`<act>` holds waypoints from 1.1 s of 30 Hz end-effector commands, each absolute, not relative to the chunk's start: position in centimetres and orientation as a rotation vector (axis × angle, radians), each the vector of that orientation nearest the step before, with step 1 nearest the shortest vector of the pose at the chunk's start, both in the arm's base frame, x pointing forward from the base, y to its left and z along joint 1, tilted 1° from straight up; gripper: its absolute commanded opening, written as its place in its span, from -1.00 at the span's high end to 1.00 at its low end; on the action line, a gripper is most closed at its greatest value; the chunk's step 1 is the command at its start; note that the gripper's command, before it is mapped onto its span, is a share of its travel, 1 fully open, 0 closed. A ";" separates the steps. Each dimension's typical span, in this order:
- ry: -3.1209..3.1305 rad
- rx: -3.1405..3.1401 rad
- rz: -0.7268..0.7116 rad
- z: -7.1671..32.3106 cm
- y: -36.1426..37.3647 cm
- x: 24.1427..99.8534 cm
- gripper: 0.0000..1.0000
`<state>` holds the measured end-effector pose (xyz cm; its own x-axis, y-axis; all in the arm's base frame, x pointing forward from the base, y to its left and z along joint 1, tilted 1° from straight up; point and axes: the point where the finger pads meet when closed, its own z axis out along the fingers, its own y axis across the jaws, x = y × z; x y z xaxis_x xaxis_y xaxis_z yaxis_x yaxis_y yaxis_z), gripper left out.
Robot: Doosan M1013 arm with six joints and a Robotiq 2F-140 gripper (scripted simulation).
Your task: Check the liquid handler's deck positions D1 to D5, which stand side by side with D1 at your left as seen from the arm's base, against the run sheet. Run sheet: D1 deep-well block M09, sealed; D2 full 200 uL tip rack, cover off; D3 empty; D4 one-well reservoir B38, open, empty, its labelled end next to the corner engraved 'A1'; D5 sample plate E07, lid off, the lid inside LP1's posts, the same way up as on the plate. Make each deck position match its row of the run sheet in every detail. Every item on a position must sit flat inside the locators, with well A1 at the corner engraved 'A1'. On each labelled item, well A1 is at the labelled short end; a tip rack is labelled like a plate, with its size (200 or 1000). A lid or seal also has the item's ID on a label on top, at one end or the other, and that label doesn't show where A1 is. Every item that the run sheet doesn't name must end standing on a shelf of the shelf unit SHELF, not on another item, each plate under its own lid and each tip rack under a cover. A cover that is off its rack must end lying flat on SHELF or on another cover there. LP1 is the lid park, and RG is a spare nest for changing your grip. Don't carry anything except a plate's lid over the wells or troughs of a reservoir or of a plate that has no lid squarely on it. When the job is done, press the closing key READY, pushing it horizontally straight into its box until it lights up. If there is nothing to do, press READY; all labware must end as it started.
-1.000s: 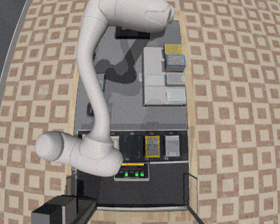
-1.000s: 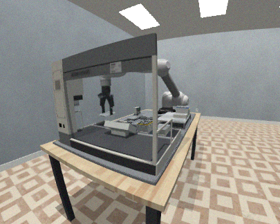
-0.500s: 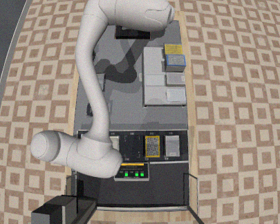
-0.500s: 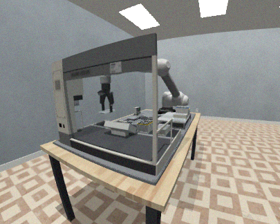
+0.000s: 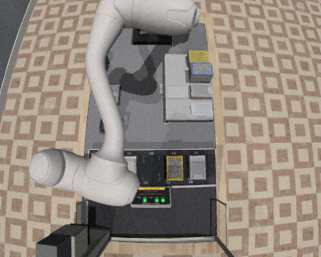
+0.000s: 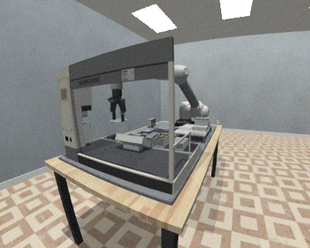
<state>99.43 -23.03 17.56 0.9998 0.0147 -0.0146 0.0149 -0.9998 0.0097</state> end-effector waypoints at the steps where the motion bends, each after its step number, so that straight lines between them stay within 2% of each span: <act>1: 0.024 3.128 -0.015 19.0 -22.9 99.4 0.80; 33: 0.025 3.129 -0.016 23.6 -22.8 99.5 0.80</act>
<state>99.49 -22.98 22.41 0.9998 0.0143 -0.0148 0.0144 -0.9998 0.0097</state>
